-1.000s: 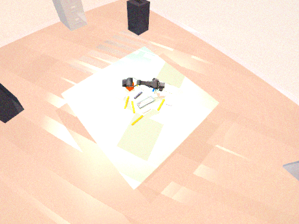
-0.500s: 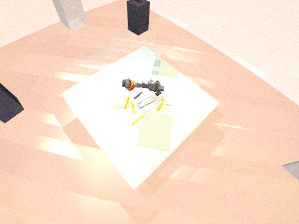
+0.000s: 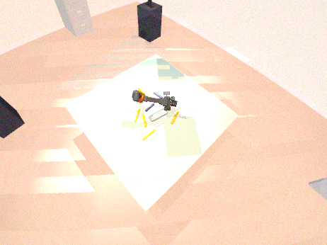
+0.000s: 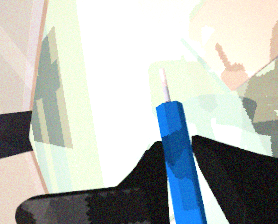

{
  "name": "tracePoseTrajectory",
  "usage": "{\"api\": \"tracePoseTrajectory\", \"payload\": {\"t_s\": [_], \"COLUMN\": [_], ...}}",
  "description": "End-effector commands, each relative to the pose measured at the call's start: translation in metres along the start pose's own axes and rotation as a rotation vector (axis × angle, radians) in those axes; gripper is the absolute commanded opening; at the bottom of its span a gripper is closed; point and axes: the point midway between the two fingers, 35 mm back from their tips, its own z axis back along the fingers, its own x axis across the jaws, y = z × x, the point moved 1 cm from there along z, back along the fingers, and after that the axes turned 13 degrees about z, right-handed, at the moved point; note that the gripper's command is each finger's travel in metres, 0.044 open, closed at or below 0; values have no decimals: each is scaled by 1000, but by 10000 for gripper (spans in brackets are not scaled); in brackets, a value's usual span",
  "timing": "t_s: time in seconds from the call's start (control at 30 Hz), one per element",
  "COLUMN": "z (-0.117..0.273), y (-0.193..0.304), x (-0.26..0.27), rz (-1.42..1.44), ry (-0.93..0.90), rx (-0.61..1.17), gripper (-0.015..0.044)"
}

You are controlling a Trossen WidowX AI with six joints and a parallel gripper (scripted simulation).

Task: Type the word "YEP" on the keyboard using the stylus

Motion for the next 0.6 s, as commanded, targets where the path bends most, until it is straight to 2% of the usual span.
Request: {"api": "tracePoseTrajectory", "payload": {"t_s": [0.0,0.57], "z": [9,38], "y": [0,11], "x": [-3,-18], "rz": [-149,-820], "ry": [-19,-124], "rx": [-27,-80], "gripper": [0,0]}}
